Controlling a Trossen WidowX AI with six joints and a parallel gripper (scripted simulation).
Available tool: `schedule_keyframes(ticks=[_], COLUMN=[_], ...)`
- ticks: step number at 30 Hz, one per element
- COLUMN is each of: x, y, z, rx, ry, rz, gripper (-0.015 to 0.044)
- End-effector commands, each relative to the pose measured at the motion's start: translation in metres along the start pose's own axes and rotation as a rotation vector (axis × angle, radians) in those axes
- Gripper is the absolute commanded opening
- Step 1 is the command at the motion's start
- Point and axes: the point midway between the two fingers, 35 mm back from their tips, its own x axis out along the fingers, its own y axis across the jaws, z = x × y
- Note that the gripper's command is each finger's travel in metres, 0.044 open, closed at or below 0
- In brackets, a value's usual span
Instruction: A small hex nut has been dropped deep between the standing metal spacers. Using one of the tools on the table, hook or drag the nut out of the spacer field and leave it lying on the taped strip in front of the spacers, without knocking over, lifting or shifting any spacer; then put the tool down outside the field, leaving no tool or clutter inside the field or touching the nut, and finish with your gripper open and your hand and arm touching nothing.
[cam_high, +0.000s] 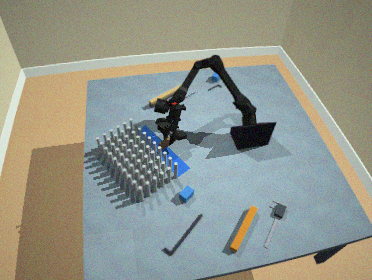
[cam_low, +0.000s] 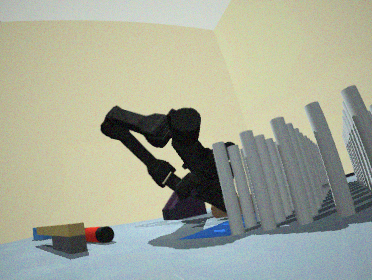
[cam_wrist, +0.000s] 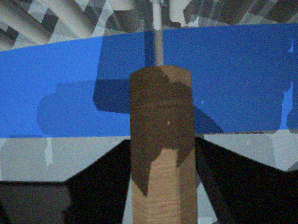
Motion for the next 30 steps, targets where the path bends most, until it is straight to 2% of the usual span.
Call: schedule_keyframes(ticks=[1,30], x=[0.000,-0.005], y=[0.002,0.002], z=[0.001,-0.015], rx=[-0.007,-0.006], ry=[-0.009,-0.008], rz=[0.004,0.004], gripper=[0.0000,0.0000])
